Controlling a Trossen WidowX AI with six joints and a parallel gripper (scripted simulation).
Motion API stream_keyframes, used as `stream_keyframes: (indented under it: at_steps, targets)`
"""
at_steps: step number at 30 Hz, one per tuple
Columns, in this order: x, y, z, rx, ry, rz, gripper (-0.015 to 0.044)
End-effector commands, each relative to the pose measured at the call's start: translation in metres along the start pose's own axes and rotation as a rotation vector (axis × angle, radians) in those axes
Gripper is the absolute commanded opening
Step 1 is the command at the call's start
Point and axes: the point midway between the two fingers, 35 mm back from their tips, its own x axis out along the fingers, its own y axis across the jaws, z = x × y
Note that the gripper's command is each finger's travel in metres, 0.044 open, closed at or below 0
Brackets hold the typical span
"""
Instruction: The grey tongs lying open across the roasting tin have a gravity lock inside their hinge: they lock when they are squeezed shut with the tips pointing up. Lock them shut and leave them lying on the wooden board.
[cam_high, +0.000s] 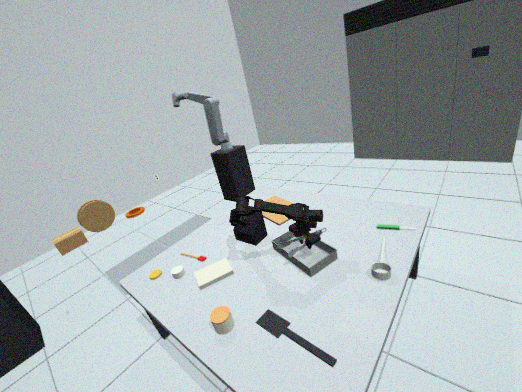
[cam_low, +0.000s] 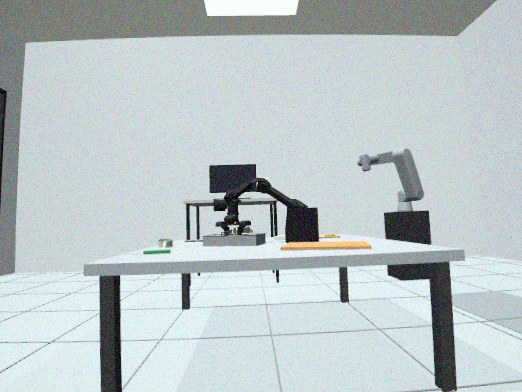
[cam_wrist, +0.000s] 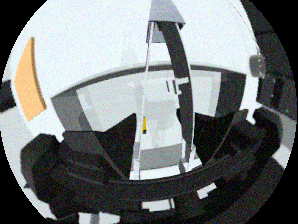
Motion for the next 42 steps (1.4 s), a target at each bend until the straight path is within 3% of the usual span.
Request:
stream_keyframes:
  at_steps: [1,38,42]
  targets:
    - [-0.0003,-0.0005,0.0001,0.003,-0.001,-0.001,0.0261]
    - [-0.0003,-0.0005,0.0001,0.003,-0.001,-0.001,0.0015]
    - [-0.0003,-0.0005,0.0001,0.003,-0.001,-0.001,-0.009]
